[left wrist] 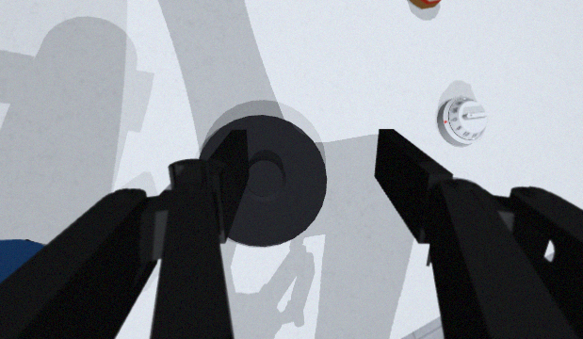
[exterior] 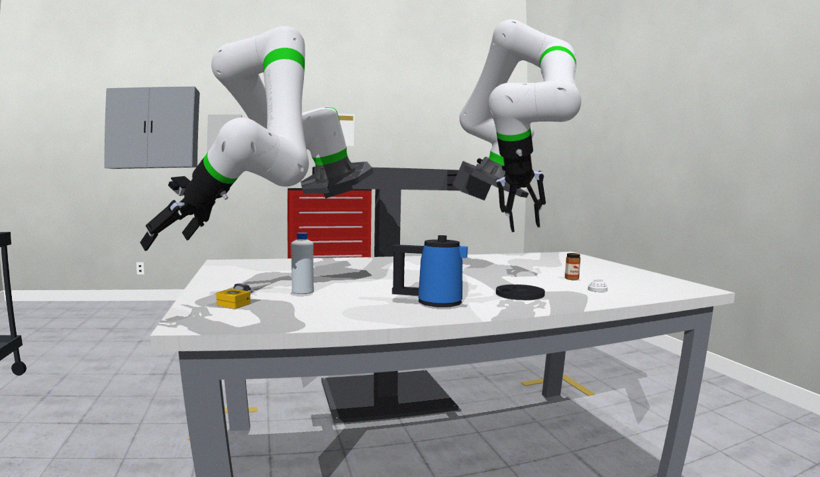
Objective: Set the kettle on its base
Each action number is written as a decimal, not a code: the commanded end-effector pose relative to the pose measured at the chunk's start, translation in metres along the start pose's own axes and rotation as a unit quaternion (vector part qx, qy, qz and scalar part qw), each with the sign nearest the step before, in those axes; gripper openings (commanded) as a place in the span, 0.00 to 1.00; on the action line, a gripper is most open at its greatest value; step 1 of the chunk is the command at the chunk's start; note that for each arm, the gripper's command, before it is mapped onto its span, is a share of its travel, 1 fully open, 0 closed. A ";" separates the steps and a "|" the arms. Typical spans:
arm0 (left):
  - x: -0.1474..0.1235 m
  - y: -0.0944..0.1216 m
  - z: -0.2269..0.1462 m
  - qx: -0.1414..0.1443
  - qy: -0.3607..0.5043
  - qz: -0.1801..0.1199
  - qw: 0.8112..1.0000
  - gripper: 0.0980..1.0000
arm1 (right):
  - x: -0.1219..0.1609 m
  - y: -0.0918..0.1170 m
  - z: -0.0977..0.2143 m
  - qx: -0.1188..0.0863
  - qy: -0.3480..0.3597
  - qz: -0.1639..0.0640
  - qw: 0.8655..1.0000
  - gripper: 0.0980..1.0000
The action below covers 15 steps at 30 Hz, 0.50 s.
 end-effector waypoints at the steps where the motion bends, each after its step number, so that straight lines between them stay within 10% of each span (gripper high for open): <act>1: 0.001 0.002 0.002 0.003 0.010 -0.001 1.000 0.47 | 0.019 -0.007 0.000 -0.014 0.005 -0.002 1.000 1.00; 15: 0.005 0.011 0.016 0.024 0.099 0.001 0.995 0.47 | 0.145 -0.053 0.024 -0.109 0.049 -0.038 0.992 1.00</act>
Point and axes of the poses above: on each arm, the point where the finger pads meet when closed, its own y axis back along the fingers, its own z axis across the jaws, x = y × z, the point moved 2 cm from there along y, back along the fingers, and after that the axes turned 8 degrees about -y, right-handed, at the moved point
